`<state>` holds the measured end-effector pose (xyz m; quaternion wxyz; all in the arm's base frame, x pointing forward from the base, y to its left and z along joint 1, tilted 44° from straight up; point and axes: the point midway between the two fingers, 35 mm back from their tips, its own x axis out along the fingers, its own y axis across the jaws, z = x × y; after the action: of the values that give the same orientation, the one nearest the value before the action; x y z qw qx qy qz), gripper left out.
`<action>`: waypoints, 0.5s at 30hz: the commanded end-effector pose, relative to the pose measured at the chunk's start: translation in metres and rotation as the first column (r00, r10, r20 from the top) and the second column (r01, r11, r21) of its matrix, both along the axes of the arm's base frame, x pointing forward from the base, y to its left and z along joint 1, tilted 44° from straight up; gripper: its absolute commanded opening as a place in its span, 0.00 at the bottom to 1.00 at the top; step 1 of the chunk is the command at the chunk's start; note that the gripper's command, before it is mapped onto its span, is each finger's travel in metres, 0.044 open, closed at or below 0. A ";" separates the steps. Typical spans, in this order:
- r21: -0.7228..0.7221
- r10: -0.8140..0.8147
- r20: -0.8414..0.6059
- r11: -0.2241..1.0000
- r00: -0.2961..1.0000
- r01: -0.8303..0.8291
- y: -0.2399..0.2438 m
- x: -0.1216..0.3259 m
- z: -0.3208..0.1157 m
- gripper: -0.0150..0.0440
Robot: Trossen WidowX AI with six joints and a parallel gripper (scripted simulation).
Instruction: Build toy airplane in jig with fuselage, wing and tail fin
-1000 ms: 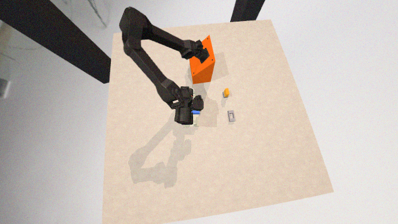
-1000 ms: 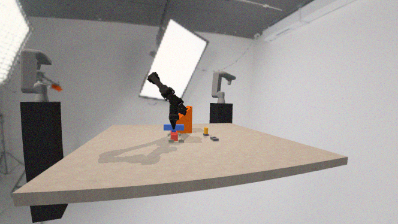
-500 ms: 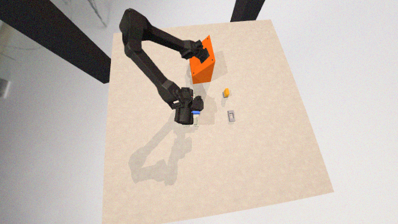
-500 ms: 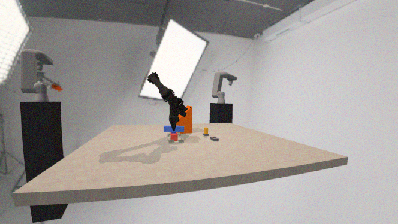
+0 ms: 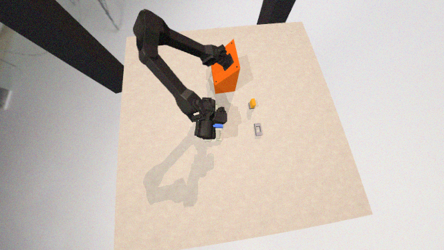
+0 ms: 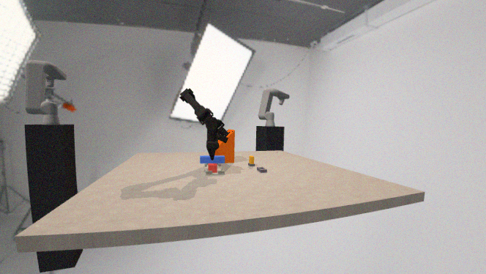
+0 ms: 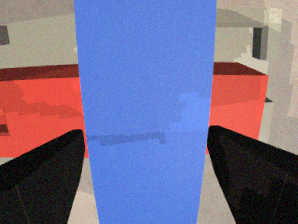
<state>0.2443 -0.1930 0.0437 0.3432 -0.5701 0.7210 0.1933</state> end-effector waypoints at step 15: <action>0.008 0.000 0.001 1.000 1.000 0.000 0.029 0.009 0.029 1.00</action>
<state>0.2437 -0.1832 0.0504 0.3418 -0.5630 0.7251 0.2008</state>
